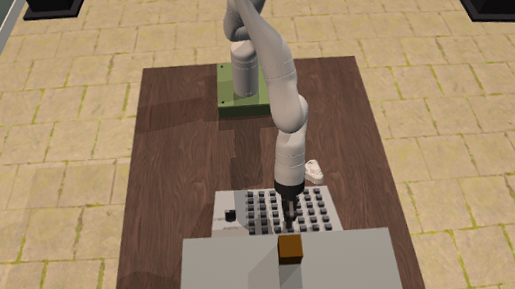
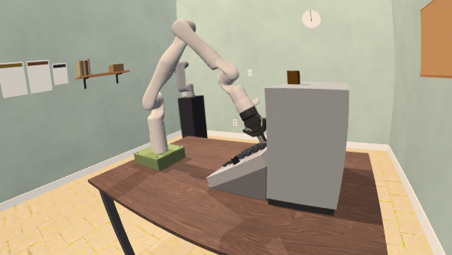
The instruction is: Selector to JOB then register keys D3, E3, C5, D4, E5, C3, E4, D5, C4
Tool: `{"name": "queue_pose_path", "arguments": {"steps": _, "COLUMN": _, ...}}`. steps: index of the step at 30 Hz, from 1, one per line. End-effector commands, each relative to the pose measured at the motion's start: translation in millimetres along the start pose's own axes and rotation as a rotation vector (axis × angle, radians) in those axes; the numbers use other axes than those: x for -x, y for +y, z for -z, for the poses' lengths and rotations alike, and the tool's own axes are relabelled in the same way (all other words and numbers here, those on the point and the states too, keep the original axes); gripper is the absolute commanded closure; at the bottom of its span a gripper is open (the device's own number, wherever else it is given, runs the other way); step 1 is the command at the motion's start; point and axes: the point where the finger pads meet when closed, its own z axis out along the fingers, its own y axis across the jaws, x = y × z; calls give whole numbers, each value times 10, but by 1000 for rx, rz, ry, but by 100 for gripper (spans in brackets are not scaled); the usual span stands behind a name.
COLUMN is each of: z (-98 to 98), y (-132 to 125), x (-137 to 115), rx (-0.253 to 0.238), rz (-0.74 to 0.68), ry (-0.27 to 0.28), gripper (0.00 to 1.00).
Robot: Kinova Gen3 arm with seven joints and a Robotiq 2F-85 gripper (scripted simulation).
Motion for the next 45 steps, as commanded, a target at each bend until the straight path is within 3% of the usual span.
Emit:
{"name": "queue_pose_path", "arguments": {"steps": 1, "z": -11, "y": 20, "x": -40, "rx": 5, "rz": -4, "ry": 8, "gripper": 90}}
{"name": "queue_pose_path", "arguments": {"steps": 28, "z": 2, "y": 20, "x": -40, "rx": 5, "rz": -4, "ry": 8, "gripper": 90}}
{"name": "queue_pose_path", "arguments": {"steps": 45, "z": 213, "y": 19, "x": -37, "rx": 5, "rz": -4, "ry": 8, "gripper": 90}}
